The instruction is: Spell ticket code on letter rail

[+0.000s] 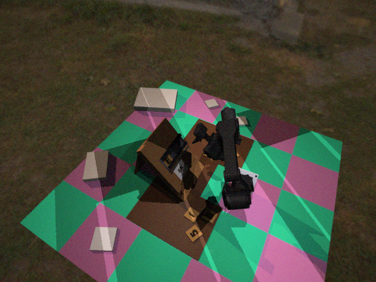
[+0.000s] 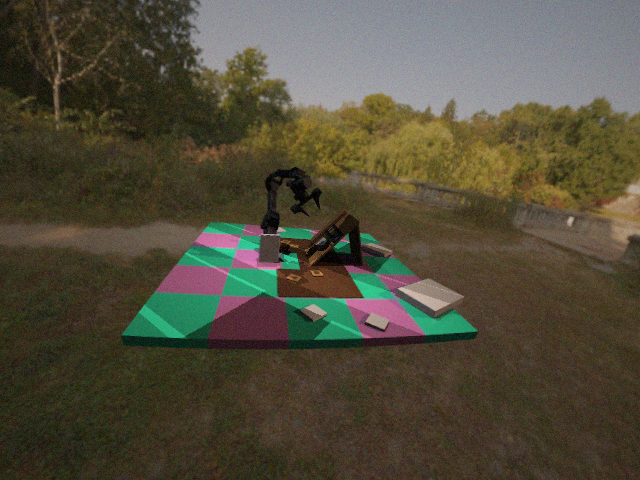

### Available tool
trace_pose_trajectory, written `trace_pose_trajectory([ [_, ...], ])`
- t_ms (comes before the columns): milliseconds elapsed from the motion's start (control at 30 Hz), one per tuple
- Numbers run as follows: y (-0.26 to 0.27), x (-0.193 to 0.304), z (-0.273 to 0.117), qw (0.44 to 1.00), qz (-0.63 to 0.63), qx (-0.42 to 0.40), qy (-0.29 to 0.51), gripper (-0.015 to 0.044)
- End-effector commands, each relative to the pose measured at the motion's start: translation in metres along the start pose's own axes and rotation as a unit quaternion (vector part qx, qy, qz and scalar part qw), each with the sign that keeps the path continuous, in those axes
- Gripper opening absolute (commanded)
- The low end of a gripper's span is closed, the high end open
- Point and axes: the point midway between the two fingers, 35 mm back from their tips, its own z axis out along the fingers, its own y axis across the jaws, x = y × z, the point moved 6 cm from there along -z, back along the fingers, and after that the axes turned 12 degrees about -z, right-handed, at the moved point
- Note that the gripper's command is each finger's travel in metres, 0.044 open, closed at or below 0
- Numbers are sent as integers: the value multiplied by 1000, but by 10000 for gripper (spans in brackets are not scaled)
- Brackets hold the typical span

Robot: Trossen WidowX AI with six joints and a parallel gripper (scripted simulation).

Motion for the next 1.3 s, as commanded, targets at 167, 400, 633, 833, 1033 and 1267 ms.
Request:
trace_pose_trajectory([
  [167,24,71,56,991,19,-128,-26,340],
  [400,70,129,122,967,13,-250,-48,340],
  [633,127,165,175,936,2,-346,-60,340],
  [833,130,171,176,936,1,-348,-60,340],
  [1033,133,171,180,936,1,-348,-60,340],
  [1267,152,168,201,936,1,-348,-61,340],
])
